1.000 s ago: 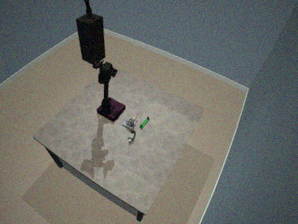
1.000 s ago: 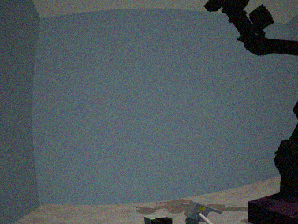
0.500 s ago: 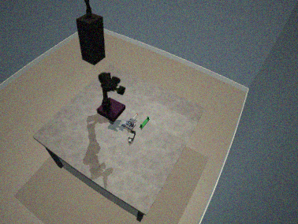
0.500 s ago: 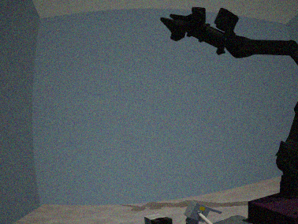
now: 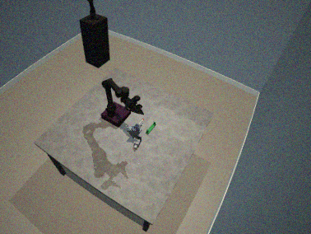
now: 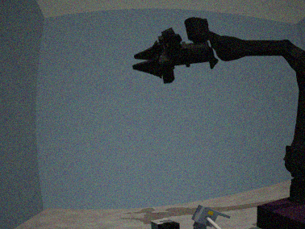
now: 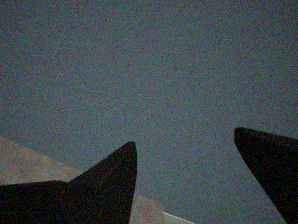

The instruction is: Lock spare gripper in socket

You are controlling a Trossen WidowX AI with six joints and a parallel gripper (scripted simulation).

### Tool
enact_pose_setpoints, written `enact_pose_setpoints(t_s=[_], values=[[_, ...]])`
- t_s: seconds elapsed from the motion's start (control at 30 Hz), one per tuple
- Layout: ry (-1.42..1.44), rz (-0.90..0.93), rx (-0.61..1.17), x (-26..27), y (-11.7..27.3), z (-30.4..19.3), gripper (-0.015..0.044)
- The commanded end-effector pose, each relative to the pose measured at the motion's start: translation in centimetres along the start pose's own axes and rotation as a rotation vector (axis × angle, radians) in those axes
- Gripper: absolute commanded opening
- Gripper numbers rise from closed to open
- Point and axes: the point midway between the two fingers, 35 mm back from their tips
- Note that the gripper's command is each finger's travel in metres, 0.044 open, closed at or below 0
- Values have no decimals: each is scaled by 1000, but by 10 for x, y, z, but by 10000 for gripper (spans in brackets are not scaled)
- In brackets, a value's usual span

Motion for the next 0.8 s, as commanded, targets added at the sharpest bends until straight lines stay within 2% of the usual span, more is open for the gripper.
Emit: enact_pose_setpoints(t_s=[0.0,0.17,0.37,0.77], values=[[58,193,77,56,-15,-8,300],[140,419,151,120,-19,-17,300],[267,697,222,193,-5,-26,300],[595,1261,310,305,68,-42,300]])
Point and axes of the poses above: the point midway between the two fingers, 35 mm back from their tips, its own y axis back along the fingers, its own x axis across the jaws, z = x × y, and after that the axes turned 1 degree about y, right-handed
